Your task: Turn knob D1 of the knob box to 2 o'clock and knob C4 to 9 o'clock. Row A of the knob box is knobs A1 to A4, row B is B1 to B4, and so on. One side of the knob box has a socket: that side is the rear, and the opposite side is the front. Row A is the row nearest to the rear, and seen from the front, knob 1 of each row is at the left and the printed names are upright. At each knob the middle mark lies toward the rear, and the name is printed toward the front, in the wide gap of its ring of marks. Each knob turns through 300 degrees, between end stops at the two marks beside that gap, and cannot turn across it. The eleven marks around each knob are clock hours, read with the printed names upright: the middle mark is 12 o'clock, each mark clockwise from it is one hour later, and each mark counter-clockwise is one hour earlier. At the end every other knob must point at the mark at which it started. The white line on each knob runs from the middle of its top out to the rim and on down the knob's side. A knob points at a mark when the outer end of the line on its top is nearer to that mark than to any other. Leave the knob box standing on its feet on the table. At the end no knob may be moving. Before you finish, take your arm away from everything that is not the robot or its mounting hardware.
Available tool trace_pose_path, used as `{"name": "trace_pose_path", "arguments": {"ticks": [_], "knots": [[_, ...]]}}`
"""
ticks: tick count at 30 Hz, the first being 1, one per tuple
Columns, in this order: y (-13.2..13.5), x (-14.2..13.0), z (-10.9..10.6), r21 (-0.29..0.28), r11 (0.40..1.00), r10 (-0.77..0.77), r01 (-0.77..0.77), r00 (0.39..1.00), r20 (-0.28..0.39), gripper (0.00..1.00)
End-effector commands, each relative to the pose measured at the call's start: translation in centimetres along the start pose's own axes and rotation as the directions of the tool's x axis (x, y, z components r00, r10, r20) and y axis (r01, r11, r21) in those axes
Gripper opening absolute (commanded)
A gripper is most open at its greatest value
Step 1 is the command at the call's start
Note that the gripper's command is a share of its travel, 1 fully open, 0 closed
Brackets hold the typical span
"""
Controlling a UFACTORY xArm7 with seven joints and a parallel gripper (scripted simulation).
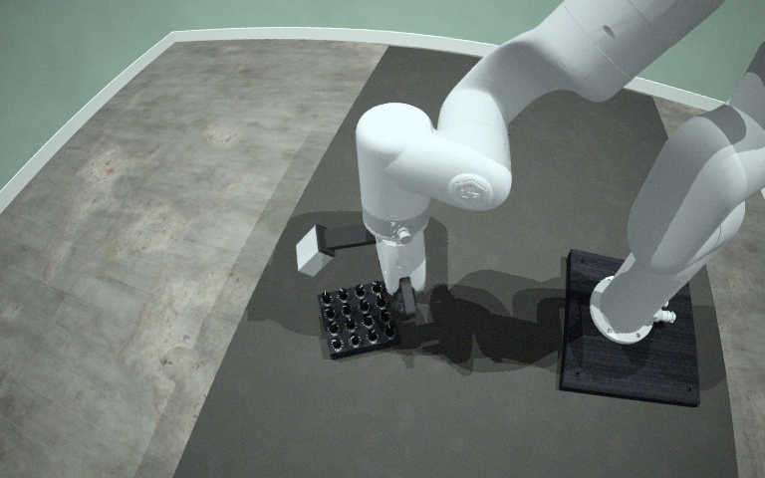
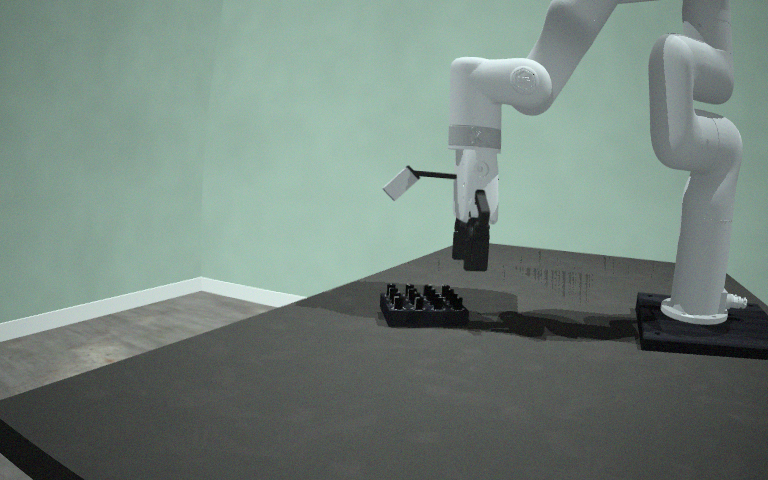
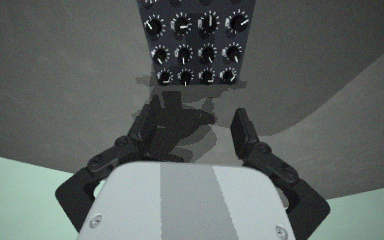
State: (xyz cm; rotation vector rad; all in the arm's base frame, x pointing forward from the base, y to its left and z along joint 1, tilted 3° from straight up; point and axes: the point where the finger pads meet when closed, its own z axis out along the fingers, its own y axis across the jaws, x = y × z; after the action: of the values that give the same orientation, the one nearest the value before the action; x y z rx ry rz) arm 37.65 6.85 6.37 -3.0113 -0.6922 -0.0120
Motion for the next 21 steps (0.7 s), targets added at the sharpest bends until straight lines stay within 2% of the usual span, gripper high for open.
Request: {"name": "trace_pose_path", "arguments": {"ticks": [1, 15, 21], "knots": [[0.05, 0.12, -0.10, -0.001, 1.000, 0.000, 0.000, 1.000, -0.003, 1.00], [0.06, 0.13, -0.12, -0.002, 1.000, 0.009, -0.009, 1.000, -0.003, 1.00], [0.17, 0.19, -0.43, -0.004, 0.993, 0.117, -0.117, 0.993, -0.004, 1.00]]}}
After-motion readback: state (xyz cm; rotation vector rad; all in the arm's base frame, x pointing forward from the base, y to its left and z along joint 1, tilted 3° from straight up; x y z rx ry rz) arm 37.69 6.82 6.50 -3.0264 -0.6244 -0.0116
